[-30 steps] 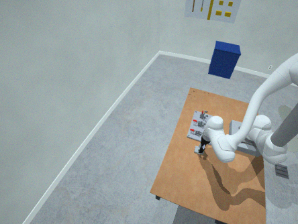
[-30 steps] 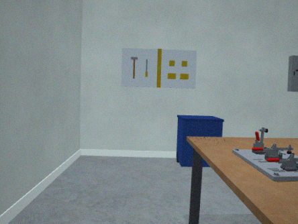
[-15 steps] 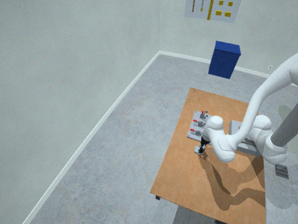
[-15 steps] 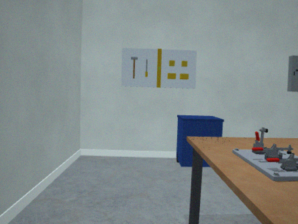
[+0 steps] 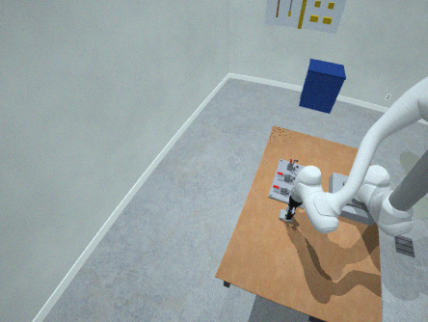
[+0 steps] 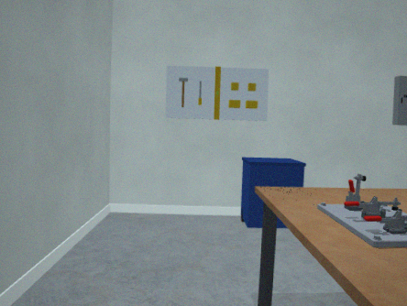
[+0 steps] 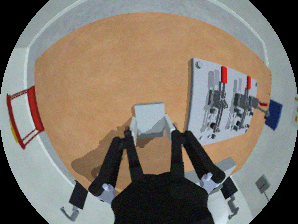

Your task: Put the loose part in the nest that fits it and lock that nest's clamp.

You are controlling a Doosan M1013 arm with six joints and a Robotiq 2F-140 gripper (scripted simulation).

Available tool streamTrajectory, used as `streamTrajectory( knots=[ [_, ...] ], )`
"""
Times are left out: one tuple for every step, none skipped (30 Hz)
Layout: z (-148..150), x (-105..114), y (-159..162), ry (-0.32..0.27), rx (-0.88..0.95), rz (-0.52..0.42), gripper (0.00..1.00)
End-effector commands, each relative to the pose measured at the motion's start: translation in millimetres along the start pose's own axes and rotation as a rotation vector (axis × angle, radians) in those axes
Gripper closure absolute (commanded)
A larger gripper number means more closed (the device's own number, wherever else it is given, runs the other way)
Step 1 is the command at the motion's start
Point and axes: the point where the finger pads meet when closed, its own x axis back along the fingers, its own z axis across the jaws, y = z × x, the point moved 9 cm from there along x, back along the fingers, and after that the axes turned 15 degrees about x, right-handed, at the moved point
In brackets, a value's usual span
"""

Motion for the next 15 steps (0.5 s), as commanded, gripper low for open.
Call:
streamTrajectory(
  knots=[
    [0.0,5.0,0.0,0.000,0.000,0.000,0.90],
    [0.0,7.2,0.0,0.000,0.000,0.000,0.90],
    [0.0,9.7,0.0,0.000,0.000,0.000,0.90],
    [0.0,12.4,0.0,0.000,0.000,0.000,0.90],
    [0.0,12.4,0.0,0.000,0.000,0.000,0.90],
    [0.0,12.4,0.0,0.000,0.000,0.000,0.90],
    [0.0,15.3,0.0,0.000,0.000,0.000,0.90],
    [0.0,18.4,0.0,0.000,0.000,0.000,0.90],
    [0.0,21.7,0.0,0.000,0.000,0.000,0.90],
    [0.0,25.1,0.0,0.000,0.000,0.000,0.90],
    [0.0,28.7,0.0,0.000,0.000,0.000,0.90],
    [0.0,32.4,0.0,0.000,0.000,0.000,0.90],
    [0.0,36.2,0.0,0.000,0.000,0.000,0.90],
    [0.0,40.2,0.0,0.000,0.000,0.000,0.90],
    [0.0,44.2,0.0,0.000,0.000,0.000,0.90]
  ],
)
